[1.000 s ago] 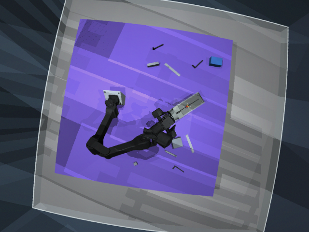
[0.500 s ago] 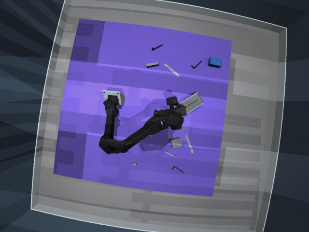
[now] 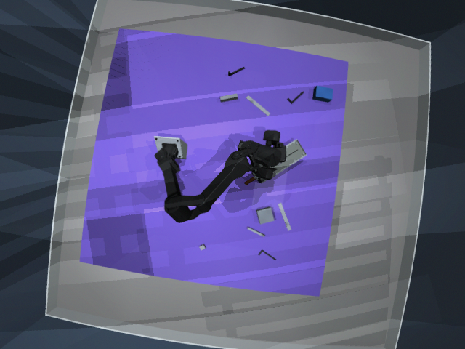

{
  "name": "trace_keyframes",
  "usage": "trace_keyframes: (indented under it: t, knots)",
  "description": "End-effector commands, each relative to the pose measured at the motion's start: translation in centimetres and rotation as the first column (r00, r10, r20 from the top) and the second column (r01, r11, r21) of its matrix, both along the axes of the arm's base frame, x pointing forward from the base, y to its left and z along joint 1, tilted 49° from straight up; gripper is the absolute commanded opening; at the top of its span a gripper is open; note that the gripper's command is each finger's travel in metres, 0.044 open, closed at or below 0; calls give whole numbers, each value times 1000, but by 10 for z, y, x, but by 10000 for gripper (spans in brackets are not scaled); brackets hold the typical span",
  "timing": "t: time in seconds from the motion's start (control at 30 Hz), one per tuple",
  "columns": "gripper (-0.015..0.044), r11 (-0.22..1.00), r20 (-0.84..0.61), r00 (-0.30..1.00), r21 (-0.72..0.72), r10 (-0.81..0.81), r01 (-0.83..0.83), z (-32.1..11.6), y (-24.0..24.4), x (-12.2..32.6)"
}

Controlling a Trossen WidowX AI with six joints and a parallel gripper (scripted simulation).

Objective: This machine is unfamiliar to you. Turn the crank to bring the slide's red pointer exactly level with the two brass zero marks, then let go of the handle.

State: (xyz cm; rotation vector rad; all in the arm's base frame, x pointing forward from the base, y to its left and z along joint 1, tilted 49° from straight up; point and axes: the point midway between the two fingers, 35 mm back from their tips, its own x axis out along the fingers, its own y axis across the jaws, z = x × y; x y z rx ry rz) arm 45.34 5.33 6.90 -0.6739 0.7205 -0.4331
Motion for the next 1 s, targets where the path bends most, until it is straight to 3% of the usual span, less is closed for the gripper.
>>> trace_keyframes:
  t: [0.0, 0.7, 0.97]
  knots:
    - [440, 1000, -4, 1000, -10, -21, 21, -22, -25, -2]
    - [440, 1000, -3, 1000, -10, -21, 21, -24, -28, -3]
    - [440, 1000, 1, 1000, -9, -27, 27, 8, 7, -2]
